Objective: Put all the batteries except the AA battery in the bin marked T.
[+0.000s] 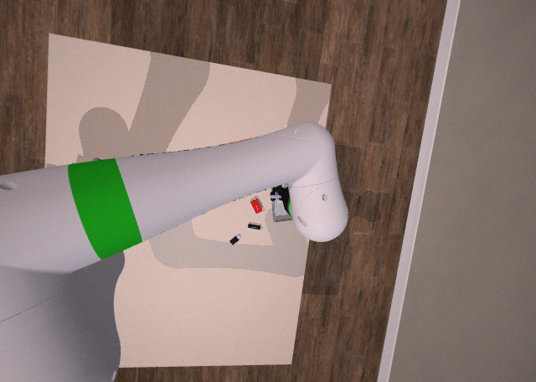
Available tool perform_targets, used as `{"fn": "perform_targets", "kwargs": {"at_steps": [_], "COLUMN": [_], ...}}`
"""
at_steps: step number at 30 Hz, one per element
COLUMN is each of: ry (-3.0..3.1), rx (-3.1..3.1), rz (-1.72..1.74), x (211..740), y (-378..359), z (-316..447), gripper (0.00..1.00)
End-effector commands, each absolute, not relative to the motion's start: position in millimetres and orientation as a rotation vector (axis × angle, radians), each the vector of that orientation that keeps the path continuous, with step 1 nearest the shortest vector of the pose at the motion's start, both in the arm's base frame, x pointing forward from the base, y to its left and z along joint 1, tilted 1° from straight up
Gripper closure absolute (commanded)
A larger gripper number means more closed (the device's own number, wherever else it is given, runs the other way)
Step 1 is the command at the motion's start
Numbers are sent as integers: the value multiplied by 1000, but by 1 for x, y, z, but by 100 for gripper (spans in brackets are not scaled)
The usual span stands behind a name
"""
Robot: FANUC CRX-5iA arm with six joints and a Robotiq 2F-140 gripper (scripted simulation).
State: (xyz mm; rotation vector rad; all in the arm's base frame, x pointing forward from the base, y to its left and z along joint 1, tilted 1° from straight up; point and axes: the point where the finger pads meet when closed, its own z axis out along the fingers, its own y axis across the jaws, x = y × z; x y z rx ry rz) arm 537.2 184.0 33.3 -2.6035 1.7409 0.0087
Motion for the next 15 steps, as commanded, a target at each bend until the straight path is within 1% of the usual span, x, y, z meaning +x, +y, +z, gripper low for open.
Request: {"fn": "perform_targets", "kwargs": {"at_steps": [1,15], "ry": [1741,1741], "rx": [-2603,-2603], "rz": [8,8], "x": [537,537], "y": [184,184], "z": [33,40], "gripper": [85,85]}}
